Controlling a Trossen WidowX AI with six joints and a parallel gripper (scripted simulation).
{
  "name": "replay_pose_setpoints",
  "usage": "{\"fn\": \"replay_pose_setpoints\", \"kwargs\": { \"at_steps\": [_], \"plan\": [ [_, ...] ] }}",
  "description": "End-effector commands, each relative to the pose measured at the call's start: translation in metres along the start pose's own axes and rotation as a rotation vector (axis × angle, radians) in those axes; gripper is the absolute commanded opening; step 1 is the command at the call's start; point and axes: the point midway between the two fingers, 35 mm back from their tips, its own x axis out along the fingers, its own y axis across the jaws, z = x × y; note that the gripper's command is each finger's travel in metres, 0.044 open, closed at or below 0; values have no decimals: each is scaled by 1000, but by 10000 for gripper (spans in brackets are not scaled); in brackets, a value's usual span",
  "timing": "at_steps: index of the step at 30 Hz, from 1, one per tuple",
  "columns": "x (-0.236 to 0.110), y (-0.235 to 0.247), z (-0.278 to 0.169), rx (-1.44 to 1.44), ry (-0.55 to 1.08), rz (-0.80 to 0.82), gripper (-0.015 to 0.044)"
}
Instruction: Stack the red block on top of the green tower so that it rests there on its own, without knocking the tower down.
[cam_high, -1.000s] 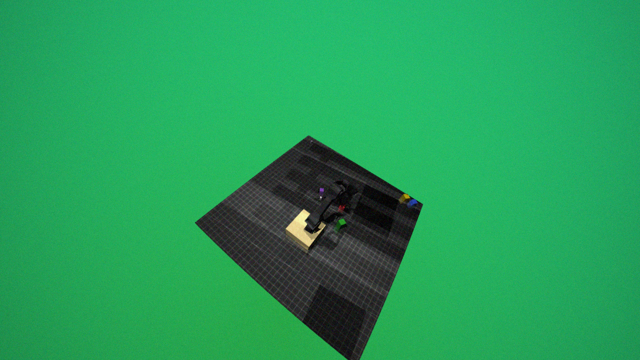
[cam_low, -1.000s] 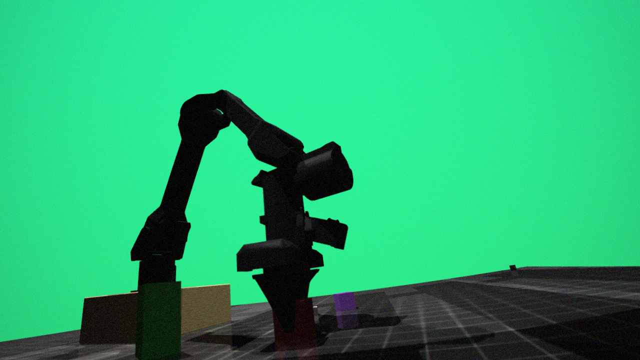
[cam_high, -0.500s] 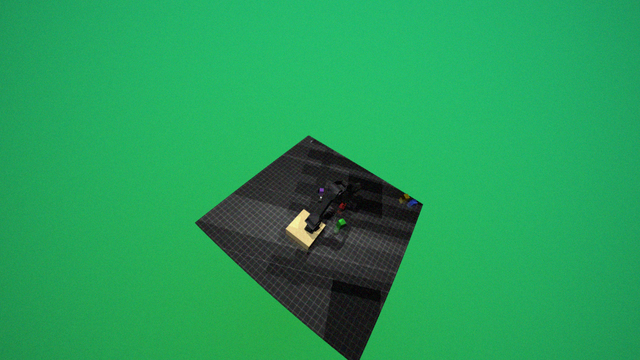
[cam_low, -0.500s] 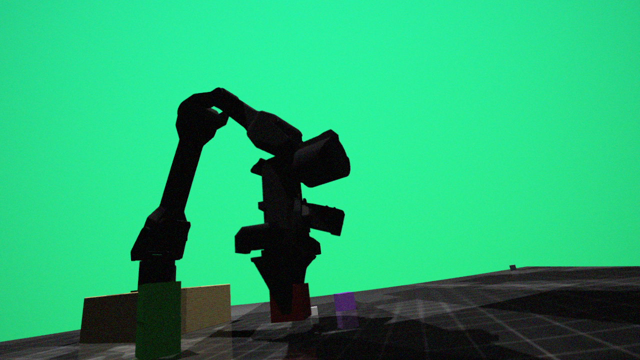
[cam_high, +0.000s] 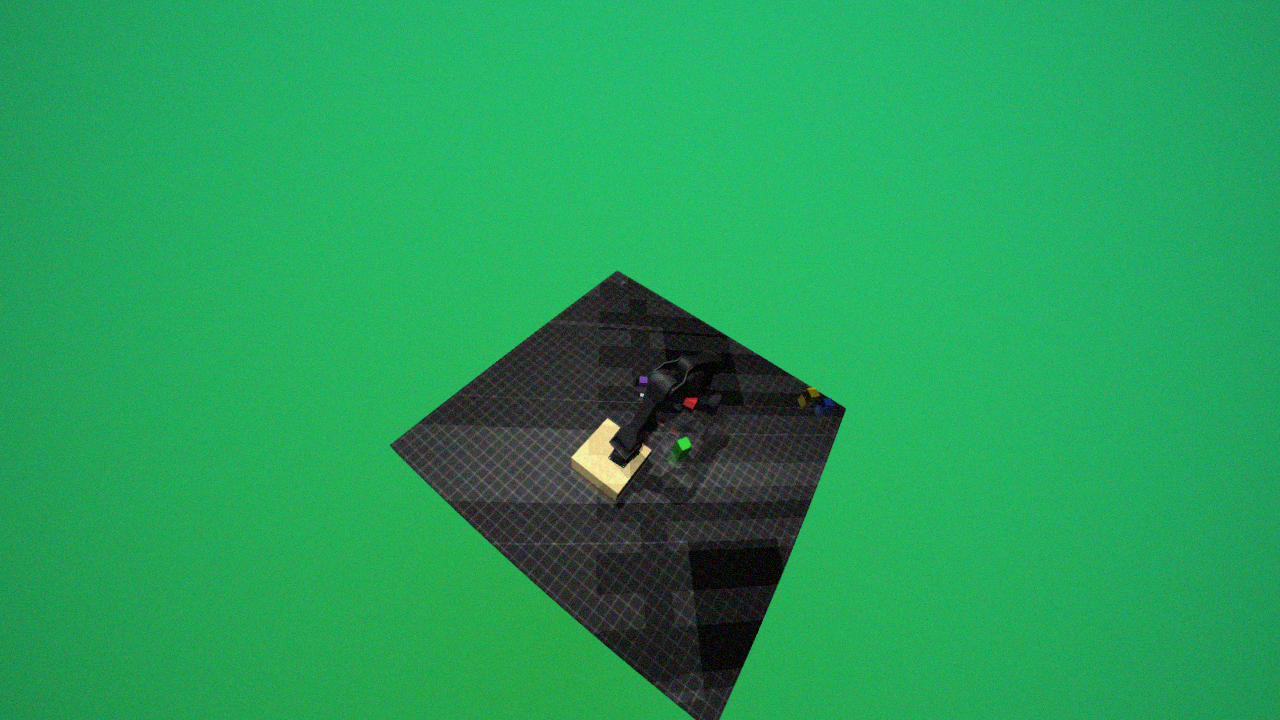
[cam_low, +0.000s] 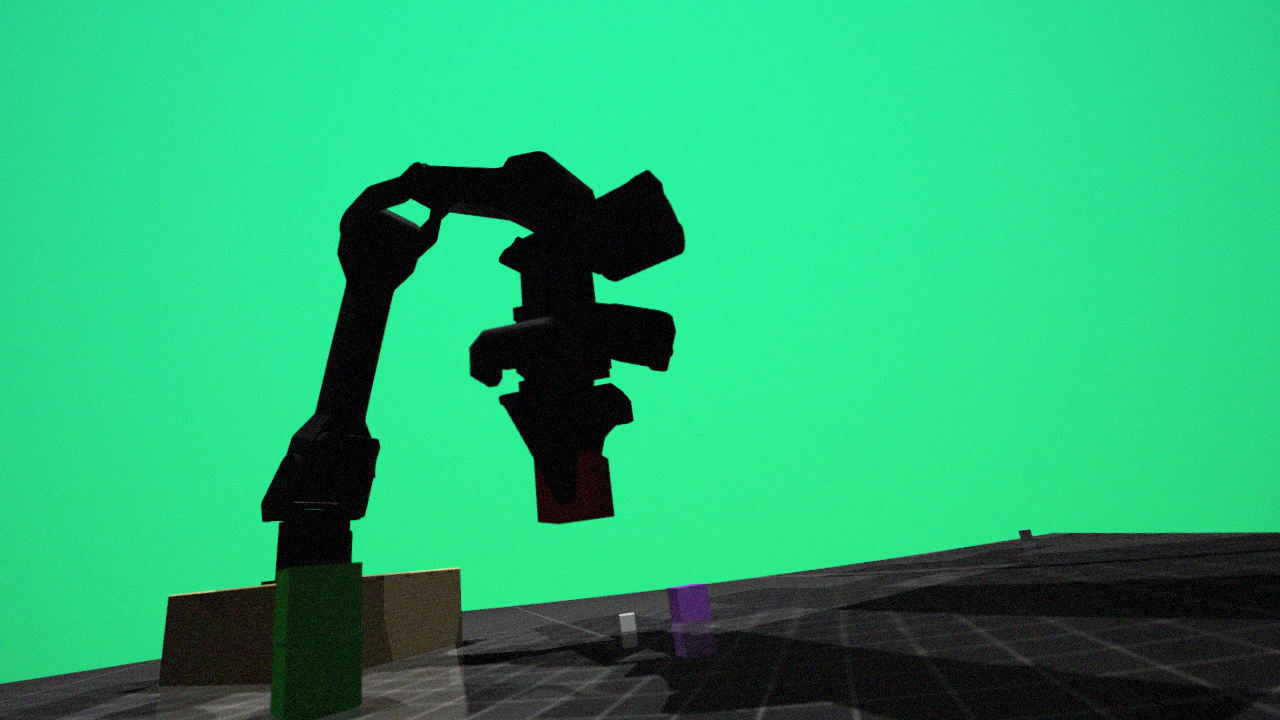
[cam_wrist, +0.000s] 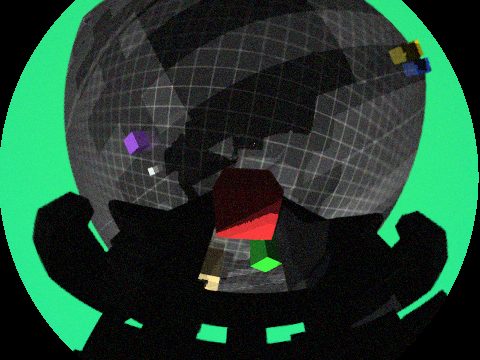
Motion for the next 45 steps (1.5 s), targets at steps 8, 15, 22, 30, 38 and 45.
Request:
{"fn": "replay_pose_setpoints", "kwargs": {
  "at_steps": [8, 15, 22, 30, 38, 45],
  "plan": [
    [-21, 0, 1, -3, -3, -3, 0],
    [-25, -13, -20, -3, 2, 2, 0],
    [-26, -32, -62, 1, 6, 8, 0],
    [-26, -46, -110, -3, 9, -1, 0],
    [-23, -51, -155, -6, 14, -9, 0],
    [-21, -51, -159, -6, 14, -10, 0]
  ]
}}
